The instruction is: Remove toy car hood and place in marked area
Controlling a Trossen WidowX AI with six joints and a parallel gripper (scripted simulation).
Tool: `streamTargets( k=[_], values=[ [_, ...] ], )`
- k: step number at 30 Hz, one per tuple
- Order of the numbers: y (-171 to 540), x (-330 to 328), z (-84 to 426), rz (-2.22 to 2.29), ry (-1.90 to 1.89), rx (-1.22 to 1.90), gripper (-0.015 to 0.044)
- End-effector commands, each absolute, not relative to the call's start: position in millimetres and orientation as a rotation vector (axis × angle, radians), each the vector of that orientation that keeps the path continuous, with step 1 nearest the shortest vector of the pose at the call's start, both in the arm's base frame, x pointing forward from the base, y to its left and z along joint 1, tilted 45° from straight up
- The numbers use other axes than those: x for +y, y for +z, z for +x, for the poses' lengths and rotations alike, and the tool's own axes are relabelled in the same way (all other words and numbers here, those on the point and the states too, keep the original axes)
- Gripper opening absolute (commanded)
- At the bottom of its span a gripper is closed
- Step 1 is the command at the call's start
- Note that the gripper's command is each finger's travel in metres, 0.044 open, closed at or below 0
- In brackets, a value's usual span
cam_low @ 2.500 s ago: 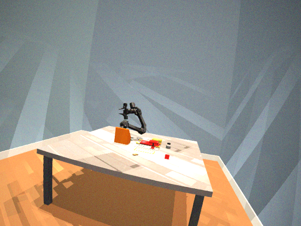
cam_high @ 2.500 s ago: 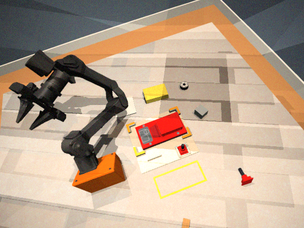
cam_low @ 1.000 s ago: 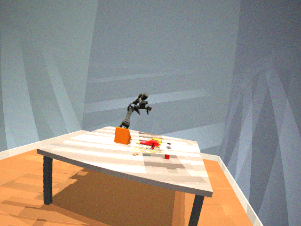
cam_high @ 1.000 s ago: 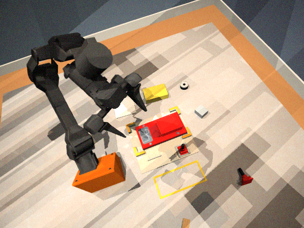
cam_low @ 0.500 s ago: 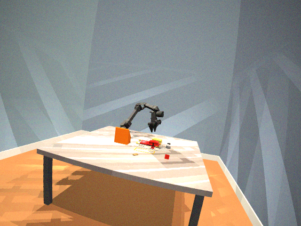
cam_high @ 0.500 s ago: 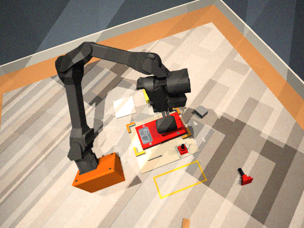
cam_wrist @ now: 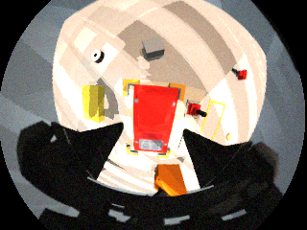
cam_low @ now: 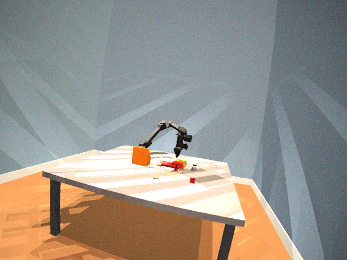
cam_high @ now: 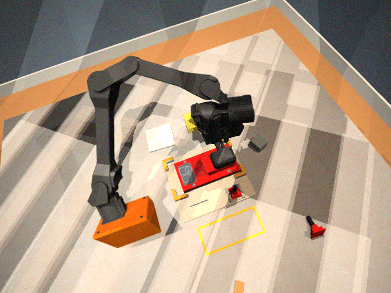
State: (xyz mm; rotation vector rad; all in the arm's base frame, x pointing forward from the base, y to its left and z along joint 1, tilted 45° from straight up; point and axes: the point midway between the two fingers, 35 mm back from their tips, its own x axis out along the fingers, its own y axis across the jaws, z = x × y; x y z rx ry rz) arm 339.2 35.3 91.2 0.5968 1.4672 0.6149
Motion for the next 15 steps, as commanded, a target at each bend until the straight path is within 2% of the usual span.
streamTargets(
  k=[1,15],
  values=[
    [90.7,38.2,341.6,0.592,0.625,1.457,0.044],
    [82.4,45.6,343.0,0.592,0.625,1.457,0.044]
  ],
)
